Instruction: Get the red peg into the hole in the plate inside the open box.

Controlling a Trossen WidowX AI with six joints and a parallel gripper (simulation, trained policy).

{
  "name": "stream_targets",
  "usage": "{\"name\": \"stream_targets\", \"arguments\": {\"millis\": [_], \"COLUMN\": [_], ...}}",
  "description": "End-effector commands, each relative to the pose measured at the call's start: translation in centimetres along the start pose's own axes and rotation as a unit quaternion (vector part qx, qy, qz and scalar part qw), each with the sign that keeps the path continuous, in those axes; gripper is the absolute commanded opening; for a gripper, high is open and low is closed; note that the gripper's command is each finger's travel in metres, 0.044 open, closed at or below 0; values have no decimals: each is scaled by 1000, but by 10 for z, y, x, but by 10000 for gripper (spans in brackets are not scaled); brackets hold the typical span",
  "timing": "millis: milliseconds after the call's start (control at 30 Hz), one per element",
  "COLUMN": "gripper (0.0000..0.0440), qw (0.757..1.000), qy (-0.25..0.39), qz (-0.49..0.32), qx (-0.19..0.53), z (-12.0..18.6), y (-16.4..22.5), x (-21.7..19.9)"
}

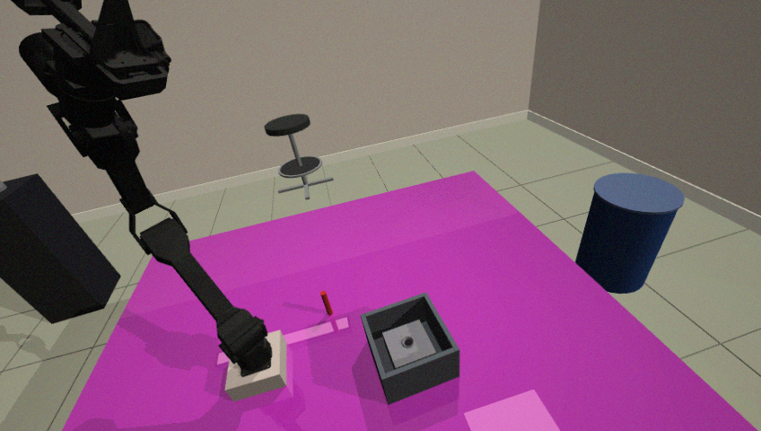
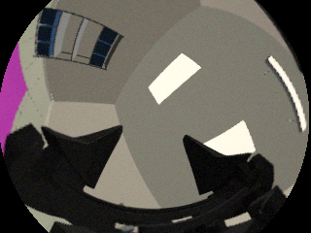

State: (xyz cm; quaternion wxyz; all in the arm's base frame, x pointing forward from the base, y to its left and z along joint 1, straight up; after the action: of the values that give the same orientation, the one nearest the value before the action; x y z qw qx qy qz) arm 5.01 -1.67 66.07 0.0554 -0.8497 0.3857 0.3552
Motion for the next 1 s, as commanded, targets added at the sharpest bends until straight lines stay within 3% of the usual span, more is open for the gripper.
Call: {"name": "stream_targets", "arguments": {"millis": [0,467,967], "gripper": [440,440,440], "qw": [999,958,853], "qy": [-29,-163,-315], "qz": [-43,-238,-414], "qx": [2,8,28], "z": [-5,-15,-6], "y": [3,-4,-43], "x": [20,107,192]}}
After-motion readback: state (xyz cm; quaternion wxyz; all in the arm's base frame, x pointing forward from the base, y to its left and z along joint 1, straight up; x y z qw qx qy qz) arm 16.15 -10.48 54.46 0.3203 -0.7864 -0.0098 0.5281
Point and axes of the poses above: the point midway between the two fingers, 35 mm back from their tips, its own z axis back along the fingers, its own x axis across the jaws, y = z × x, the point moved 3 cm from there along z, back along the fingers, and after that the axes turned 5 degrees about z, right-handed, at the moved point
